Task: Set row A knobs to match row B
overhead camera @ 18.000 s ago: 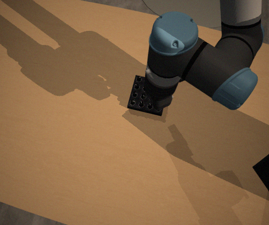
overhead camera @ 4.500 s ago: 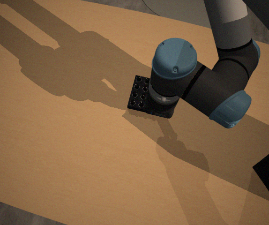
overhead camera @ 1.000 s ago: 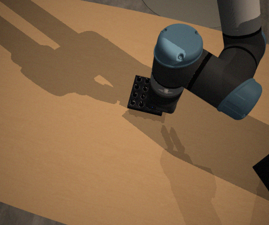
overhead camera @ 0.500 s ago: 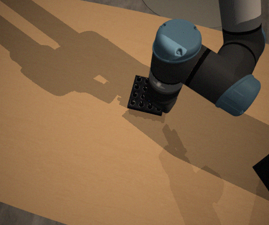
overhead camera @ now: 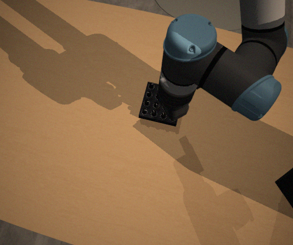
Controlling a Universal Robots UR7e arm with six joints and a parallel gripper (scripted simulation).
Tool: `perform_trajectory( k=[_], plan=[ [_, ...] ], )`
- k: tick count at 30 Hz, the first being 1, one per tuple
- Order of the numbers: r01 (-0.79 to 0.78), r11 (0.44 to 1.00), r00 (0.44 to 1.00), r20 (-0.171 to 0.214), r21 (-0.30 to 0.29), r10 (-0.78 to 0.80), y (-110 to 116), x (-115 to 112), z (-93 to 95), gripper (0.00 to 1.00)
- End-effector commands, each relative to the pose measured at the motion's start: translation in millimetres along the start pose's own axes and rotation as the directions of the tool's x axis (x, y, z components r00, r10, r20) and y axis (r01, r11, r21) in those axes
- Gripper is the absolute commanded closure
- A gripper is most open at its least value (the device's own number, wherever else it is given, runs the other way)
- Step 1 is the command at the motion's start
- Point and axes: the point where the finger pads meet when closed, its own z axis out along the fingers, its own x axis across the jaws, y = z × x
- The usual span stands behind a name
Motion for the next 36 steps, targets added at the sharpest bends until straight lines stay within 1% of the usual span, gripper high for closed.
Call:
perform_trajectory(
  k=[1,5,9,11,18,22,26,28,32,36],
  plan=[
    [-0.156,0.988,0.988,-0.001,0.007,0.156,0.3,0.2,-2.0,0.54],
    [-0.282,0.959,0.959,0.000,0.007,0.282,0.9,0.5,-3.5,0.54],
    [-0.404,0.915,0.915,0.000,0.007,0.404,1.9,0.7,-5.1,0.54],
    [-0.404,0.915,0.915,0.000,0.007,0.404,1.9,0.7,-5.1,0.54],
    [-0.609,0.793,0.793,0.002,0.006,0.609,4.7,0.6,-8.0,0.54],
    [-0.684,0.730,0.730,0.003,0.006,0.684,6.1,0.3,-9.2,0.54],
    [-0.731,0.682,0.682,0.003,0.006,0.731,7.2,0.1,-10.1,0.54],
    [-0.731,0.682,0.682,0.003,0.006,0.731,7.2,0.1,-10.1,0.54],
    [-0.757,0.653,0.654,0.003,0.006,0.757,7.9,-0.1,-10.6,0.54],
    [-0.767,0.642,0.642,0.003,0.006,0.767,8.1,-0.2,-10.8,0.54]
  ],
)
